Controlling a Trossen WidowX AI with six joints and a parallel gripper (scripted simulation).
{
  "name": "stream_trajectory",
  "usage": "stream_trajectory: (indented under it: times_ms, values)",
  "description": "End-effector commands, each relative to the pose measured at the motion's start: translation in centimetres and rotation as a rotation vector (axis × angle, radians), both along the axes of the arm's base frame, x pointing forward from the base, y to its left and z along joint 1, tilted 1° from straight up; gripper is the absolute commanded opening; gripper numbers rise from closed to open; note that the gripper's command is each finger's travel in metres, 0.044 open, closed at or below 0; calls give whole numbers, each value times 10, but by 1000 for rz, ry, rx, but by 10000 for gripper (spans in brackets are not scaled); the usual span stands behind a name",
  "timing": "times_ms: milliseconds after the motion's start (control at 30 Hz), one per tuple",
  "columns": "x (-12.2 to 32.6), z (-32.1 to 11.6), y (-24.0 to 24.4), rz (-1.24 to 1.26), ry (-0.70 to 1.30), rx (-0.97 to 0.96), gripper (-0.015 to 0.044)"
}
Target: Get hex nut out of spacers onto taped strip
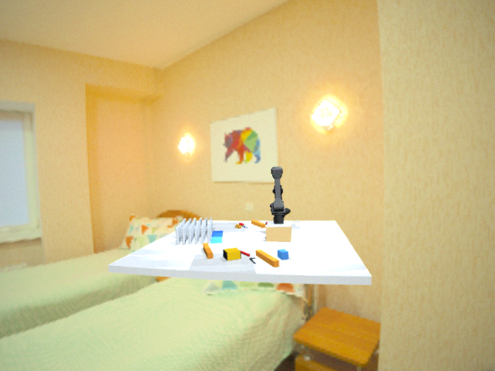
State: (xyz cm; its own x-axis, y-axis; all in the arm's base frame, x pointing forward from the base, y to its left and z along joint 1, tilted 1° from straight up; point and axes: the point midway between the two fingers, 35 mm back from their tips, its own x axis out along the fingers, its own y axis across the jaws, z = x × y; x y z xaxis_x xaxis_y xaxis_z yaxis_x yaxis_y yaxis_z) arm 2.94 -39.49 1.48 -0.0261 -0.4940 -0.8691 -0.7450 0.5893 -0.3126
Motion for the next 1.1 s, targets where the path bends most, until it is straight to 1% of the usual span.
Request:
stream_trajectory:
  times_ms: [0,1067]
  values:
    - [-1,-6,0,3,7,2,280]
    - [0,-58,-1,3,7,3,280]
